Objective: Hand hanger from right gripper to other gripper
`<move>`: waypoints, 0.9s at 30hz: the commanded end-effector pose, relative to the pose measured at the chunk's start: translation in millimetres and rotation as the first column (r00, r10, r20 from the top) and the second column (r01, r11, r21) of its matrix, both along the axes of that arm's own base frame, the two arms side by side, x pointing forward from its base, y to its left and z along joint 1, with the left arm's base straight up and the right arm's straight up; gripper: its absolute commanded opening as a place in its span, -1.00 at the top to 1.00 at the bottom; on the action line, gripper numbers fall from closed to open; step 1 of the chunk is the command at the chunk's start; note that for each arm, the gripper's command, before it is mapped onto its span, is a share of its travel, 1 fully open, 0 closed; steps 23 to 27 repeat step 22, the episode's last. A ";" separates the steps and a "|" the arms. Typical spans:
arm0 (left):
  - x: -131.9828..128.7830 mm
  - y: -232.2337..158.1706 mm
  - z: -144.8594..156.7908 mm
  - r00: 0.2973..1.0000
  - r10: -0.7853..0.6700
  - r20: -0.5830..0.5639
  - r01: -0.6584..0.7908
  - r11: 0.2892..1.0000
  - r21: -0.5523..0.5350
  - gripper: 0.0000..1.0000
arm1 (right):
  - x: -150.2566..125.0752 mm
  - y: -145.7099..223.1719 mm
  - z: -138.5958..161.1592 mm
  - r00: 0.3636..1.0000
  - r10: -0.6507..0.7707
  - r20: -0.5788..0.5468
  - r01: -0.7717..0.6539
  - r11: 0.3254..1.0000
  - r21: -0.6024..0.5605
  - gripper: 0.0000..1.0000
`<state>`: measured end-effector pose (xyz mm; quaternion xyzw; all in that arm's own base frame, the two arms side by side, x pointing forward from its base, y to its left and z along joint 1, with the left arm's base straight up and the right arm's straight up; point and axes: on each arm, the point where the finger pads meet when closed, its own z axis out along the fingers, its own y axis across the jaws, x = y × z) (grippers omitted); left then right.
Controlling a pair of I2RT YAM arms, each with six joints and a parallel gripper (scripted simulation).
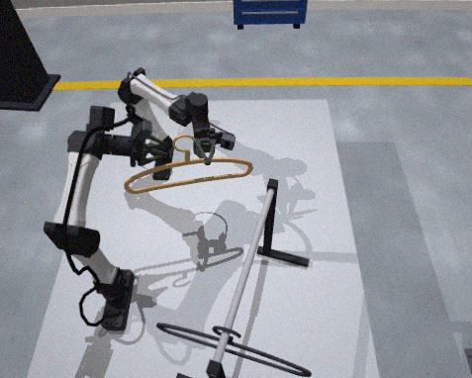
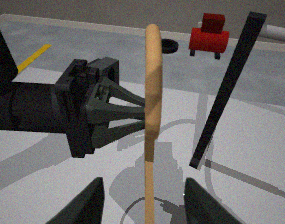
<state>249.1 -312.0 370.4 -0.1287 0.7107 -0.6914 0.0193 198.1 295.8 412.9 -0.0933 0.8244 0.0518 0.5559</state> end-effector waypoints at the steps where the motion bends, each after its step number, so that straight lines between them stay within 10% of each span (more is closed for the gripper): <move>1: -1.7 0.5 18.4 0.999 0.000 0.040 0.001 1.000 -0.029 1.00 | 0.8 -5.9 9.6 1.000 -0.021 0.008 0.021 0.999 0.027 0.13; 27: -1.7 0.5 18.4 0.999 0.000 0.040 0.001 1.000 -0.029 1.00 | 0.6 -6.7 11.2 1.000 -0.020 0.009 0.020 0.999 0.033 0.13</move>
